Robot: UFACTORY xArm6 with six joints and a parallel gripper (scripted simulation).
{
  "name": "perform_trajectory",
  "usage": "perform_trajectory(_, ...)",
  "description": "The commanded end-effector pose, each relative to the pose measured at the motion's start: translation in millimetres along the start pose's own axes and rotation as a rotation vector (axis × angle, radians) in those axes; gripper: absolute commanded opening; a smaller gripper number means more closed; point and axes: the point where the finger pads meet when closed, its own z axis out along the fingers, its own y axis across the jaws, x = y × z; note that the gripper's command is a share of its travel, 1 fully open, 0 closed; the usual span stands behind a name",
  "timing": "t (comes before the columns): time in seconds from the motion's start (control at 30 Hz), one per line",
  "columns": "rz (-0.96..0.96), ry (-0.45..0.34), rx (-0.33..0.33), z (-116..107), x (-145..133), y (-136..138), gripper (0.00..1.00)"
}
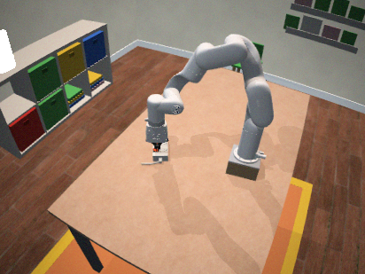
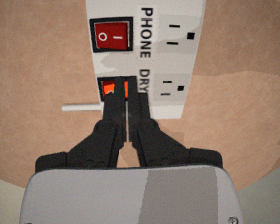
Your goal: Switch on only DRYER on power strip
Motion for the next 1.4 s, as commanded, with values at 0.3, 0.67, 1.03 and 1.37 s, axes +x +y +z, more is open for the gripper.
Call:
perform_trajectory(0.3, 0.0, 0.0, 0.002, 0.3, 0.1, -0.7, 0.0)
perform_trajectory(0.67, 0.0, 0.0, 0.002, -5.4, 0.1, -0.7, 0.0)
perform_trajectory(1.03, 0.0, 0.0, 0.002, -30.1, 0.1, -0.7, 0.0)
perform_trajectory(1.37, 0.0, 0.0, 0.002, -38.2, 0.1, -0.6, 0.0)
